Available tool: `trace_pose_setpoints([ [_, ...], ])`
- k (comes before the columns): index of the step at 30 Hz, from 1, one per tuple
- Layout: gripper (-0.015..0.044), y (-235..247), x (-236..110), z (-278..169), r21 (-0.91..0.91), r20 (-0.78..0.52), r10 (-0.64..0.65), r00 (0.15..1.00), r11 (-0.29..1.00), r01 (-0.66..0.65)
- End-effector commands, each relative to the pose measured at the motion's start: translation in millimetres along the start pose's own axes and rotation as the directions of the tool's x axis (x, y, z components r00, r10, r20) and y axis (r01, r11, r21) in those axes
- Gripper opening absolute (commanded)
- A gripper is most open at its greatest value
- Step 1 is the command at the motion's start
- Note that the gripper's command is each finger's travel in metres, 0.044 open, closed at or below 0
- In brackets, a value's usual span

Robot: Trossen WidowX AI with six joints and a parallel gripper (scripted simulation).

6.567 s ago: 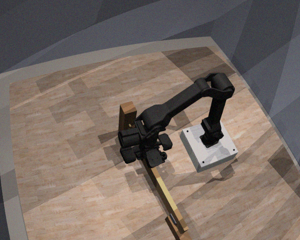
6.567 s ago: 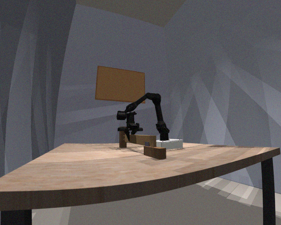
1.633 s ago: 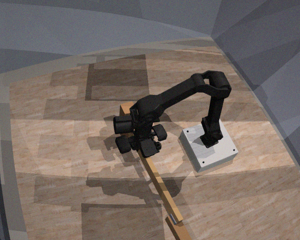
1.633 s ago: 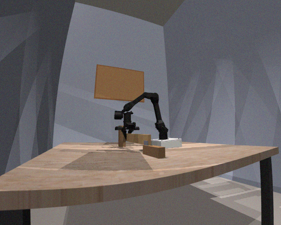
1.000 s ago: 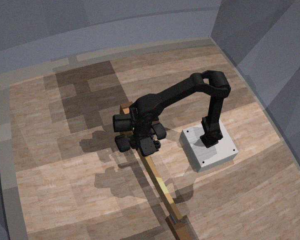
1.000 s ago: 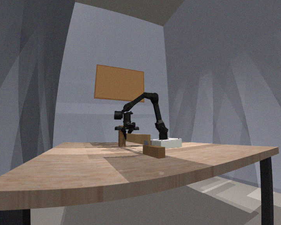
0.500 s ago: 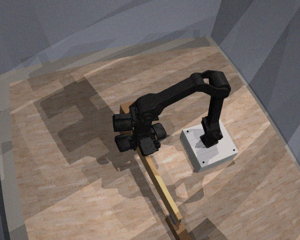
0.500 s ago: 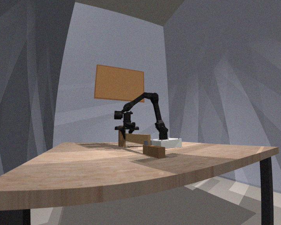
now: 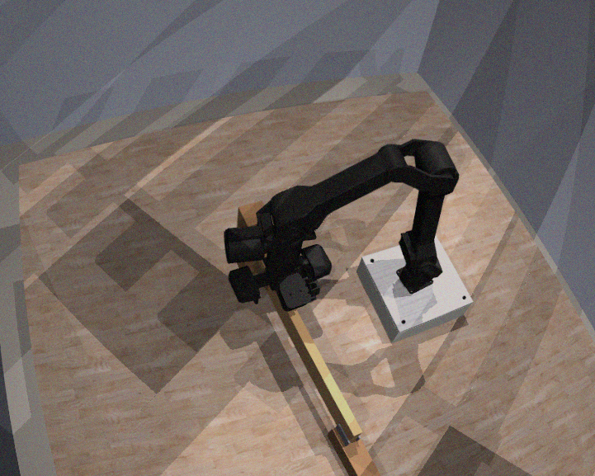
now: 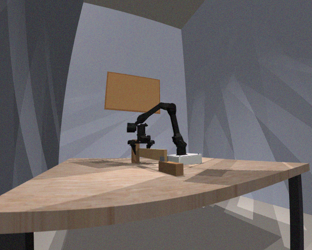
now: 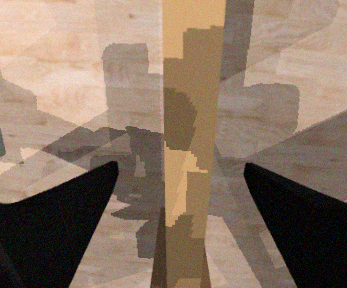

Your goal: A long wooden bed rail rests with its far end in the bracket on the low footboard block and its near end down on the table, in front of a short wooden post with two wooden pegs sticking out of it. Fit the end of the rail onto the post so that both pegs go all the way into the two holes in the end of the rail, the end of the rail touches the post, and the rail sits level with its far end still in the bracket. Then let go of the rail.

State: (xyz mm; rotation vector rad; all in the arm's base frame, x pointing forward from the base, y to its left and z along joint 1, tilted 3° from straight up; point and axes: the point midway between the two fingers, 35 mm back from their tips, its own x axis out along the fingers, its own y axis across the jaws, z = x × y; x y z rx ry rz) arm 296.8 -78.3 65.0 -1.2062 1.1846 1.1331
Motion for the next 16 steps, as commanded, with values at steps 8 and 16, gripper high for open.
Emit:
trace_pose_setpoints([
  [8,0.044,-0.8,-27.1,27.1,-0.005,-0.005,-0.011,1.0,1.0,0.011],
  [16,0.044,-0.8,-27.1,27.1,-0.005,-0.005,-0.011,1.0,1.0,0.011],
])
